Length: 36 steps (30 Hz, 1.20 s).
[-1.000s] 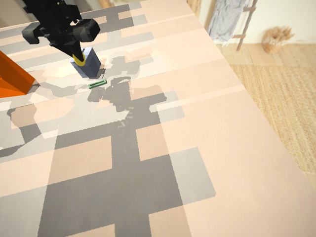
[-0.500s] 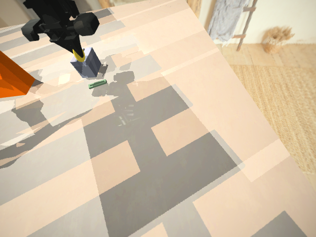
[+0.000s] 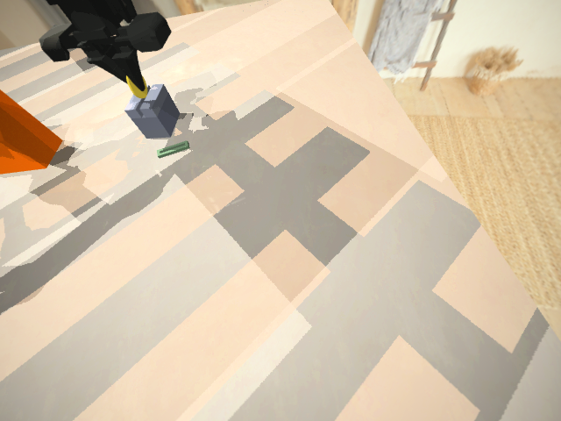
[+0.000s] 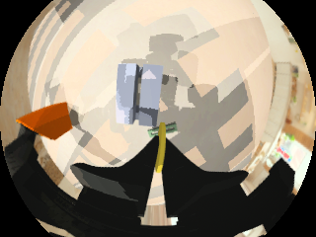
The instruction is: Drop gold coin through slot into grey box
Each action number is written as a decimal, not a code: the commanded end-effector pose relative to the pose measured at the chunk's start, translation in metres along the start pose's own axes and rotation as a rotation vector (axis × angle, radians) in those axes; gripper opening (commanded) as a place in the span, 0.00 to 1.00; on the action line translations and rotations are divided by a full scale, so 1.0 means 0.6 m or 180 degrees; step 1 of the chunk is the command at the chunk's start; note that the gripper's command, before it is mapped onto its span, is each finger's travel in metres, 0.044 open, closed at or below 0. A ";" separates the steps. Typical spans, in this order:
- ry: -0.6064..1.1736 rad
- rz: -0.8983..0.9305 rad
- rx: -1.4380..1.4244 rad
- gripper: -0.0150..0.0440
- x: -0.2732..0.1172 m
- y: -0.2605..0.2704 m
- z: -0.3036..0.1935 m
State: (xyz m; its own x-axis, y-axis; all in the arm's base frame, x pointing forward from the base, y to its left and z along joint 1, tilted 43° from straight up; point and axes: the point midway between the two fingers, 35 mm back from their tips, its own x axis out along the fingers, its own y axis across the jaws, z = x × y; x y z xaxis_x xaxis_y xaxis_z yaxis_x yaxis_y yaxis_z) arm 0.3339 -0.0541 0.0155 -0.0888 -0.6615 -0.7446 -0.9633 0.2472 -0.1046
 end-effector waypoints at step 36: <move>0.0006 0.0007 -0.0023 0.25 0.006 0.053 0.066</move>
State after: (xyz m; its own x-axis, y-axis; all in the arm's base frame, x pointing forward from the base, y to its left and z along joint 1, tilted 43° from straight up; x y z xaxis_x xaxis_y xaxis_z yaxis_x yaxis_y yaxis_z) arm 0.3154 -0.0207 -0.0144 -0.0894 -0.6624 -0.7438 -0.9640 0.2454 -0.1027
